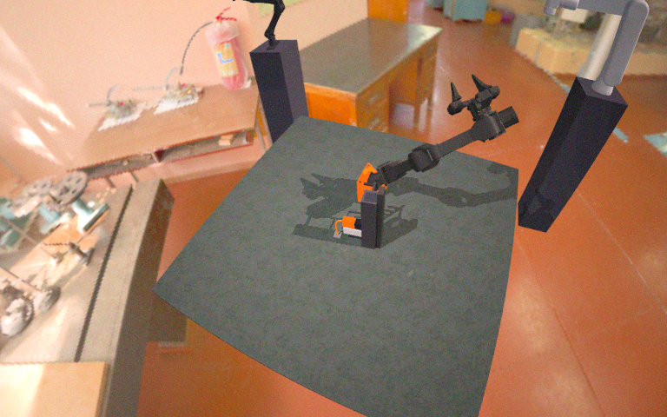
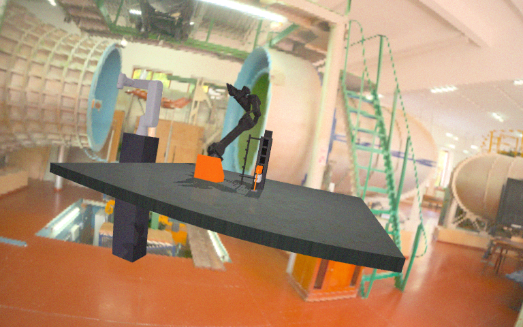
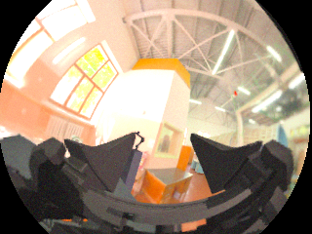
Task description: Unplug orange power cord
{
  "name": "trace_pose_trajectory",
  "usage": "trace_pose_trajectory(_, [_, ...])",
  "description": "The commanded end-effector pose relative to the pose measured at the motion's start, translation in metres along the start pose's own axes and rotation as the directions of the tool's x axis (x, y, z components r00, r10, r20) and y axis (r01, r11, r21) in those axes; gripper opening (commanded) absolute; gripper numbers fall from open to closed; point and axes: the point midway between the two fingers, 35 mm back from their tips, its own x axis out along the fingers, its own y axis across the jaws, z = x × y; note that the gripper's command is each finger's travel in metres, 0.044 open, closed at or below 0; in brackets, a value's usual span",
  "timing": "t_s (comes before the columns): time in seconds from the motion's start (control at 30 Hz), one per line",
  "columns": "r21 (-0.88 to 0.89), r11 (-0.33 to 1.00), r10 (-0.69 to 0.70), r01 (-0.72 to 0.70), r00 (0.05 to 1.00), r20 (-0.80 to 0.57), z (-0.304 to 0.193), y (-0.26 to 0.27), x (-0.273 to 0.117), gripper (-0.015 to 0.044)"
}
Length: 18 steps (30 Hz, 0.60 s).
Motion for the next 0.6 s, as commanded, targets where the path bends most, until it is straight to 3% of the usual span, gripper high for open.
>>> trace_pose_trajectory(0.0, [0.002,1.000,-0.002,0.002,1.000,-0.002,-0.001,-0.001,0.000,0.0374])
trace_pose_trajectory(0.27, [0.148,0.977,-0.127,0.154,0.976,-0.177,-0.052,-0.039,-0.004,0.0164])
trace_pose_trajectory(0.57, [0.327,0.804,-0.312,0.497,0.821,-0.478,-0.146,-0.094,-0.057,0.0160])
